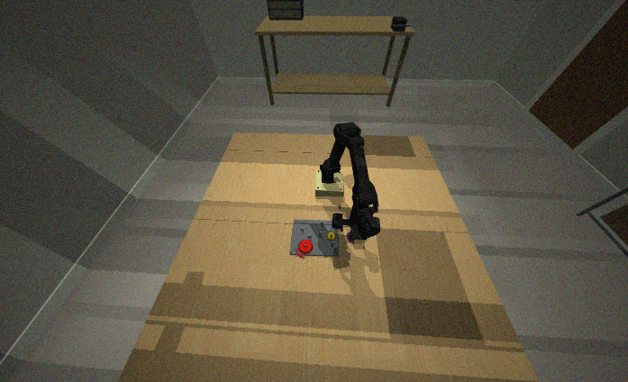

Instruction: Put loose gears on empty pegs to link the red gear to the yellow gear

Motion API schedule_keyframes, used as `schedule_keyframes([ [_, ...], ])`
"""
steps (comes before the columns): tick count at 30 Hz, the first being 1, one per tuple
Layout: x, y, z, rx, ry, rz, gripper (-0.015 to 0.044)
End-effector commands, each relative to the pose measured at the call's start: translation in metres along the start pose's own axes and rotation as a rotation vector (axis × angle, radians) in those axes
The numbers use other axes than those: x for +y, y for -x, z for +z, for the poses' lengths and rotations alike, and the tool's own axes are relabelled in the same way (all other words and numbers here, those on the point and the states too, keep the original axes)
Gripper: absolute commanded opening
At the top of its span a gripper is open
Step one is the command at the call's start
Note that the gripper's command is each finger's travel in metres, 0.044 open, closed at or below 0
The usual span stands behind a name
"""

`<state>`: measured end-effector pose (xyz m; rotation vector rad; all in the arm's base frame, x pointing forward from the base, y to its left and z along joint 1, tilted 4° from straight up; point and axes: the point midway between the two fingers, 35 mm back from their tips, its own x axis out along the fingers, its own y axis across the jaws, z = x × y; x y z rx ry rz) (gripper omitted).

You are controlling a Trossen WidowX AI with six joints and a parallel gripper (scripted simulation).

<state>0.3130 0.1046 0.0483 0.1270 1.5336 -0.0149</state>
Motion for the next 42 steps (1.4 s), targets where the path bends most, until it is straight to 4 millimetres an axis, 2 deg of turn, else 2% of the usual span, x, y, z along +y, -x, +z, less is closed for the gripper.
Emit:
schedule_keyframes([
  [1, 0.0, -0.007, -0.002, 0.007, -0.004, 0.0, 0.044],
  [9, -0.001, -0.019, -0.002, 0.008, -0.004, 0.0, 0.044],
  [14, -0.001, -0.02, -0.002, 0.008, -0.004, 0.0, 0.044],
  [27, -0.001, -0.02, -0.002, 0.008, -0.004, 0.0, 0.0099],
  [35, -0.001, -0.02, -0.002, 0.008, -0.004, 0.0, 0.0045],
  [37, -0.001, -0.02, -0.002, 0.008, -0.004, 0.0, 0.0],
  [42, 0.001, -0.01, 0.0, 0.007, -0.004, 0.0, 0.0],
])
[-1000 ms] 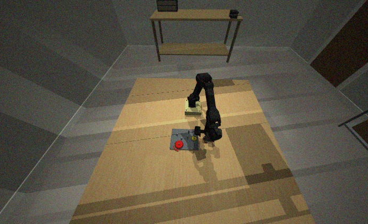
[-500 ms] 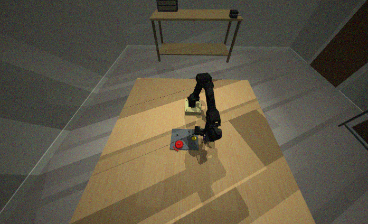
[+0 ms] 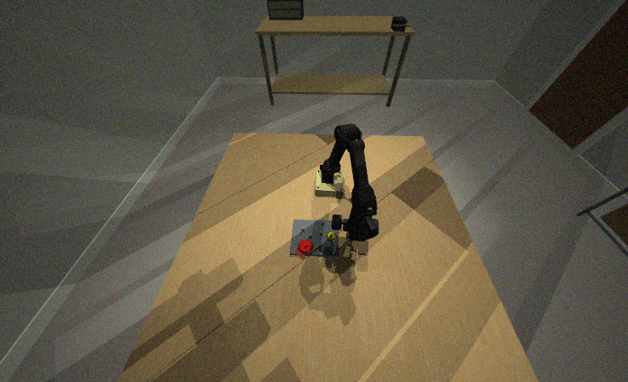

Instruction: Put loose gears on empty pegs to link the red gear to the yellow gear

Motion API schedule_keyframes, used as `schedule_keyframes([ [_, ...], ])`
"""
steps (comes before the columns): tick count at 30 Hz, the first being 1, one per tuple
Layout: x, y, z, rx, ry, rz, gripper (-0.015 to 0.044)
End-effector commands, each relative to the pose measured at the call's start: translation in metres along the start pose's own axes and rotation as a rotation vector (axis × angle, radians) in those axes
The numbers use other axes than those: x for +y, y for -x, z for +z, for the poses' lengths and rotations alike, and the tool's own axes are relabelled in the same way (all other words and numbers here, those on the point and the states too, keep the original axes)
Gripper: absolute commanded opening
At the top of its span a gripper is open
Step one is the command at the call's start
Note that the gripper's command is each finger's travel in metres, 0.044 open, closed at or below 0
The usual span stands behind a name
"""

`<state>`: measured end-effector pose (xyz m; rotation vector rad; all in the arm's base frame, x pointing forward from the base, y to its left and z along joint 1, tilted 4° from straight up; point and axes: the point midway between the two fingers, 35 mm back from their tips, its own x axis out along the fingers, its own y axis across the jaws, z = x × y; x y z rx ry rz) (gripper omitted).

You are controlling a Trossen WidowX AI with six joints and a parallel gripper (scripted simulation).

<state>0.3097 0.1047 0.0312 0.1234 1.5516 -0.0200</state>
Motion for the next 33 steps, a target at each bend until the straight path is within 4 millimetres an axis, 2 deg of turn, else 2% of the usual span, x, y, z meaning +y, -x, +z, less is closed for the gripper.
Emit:
schedule_keyframes([
  [1, 0.003, 0.009, 0.004, -0.01, -0.003, 0.007, 0.0],
  [33, 0.008, 0.087, 0.008, -0.011, -0.003, 0.007, 0.0],
])
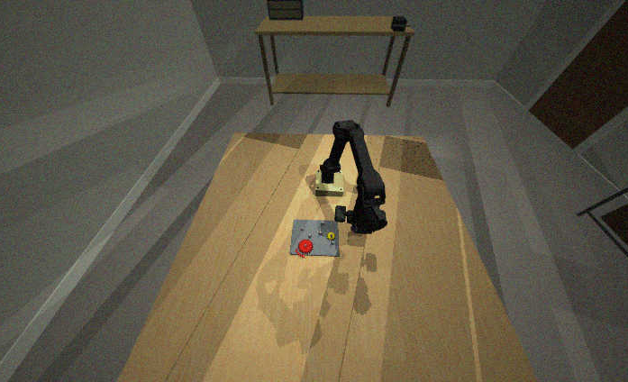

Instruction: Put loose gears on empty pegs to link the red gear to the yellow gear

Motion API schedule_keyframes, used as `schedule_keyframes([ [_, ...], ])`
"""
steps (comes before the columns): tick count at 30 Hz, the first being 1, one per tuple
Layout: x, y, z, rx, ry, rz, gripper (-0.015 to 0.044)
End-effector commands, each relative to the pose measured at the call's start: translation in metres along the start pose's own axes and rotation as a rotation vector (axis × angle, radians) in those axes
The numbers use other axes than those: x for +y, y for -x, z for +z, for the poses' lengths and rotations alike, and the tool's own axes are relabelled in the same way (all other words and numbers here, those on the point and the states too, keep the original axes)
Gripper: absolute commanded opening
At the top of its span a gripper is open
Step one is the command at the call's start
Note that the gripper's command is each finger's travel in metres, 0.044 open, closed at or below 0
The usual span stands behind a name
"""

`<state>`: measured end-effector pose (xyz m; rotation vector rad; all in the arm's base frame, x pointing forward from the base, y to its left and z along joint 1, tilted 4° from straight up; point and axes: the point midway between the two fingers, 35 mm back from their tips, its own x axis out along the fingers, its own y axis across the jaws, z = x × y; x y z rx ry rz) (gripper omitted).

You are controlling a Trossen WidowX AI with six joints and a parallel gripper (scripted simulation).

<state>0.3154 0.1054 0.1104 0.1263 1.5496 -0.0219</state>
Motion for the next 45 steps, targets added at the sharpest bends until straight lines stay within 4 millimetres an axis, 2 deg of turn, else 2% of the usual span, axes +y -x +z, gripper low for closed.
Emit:
schedule_keyframes([
  [1, 0.001, 0.011, 0.001, -0.009, 0.0, 0.006, 0.0],
  [22, 0.0, 0.062, -0.008, -0.008, 0.0, 0.006, 0.0],
  [26, -0.004, 0.061, -0.007, -0.009, 0.0, 0.005, 0.0],
  [45, -0.047, 0.039, 0.014, -0.011, 0.0, -0.001, 0.0],
])
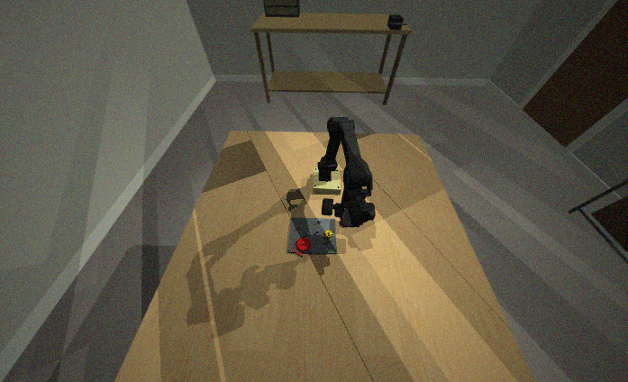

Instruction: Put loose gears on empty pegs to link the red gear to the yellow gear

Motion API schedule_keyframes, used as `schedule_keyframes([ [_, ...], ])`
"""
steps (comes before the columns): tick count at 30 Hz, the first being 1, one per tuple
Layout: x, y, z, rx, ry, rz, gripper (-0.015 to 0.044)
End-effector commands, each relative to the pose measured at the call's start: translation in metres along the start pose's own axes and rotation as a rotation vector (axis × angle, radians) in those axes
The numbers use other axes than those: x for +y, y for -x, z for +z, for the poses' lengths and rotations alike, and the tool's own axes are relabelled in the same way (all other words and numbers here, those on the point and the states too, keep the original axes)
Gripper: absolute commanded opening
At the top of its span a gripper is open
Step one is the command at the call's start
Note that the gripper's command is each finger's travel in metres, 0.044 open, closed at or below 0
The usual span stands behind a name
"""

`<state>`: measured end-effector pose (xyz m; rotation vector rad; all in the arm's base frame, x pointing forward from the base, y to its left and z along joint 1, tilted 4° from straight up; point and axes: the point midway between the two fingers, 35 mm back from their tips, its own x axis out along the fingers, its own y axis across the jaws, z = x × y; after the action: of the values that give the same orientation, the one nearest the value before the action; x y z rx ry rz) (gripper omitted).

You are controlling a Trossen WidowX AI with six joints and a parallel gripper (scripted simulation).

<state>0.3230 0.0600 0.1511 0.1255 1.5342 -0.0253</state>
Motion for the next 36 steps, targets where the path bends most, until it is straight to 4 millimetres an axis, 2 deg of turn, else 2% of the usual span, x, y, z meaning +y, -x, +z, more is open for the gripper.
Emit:
schedule_keyframes([
  [1, -0.008, -0.005, 0.002, 0.005, 0.002, 0.001, 0.0],
  [36, -0.095, -0.044, 0.016, 0.004, 0.002, -0.008, 0.0],
])
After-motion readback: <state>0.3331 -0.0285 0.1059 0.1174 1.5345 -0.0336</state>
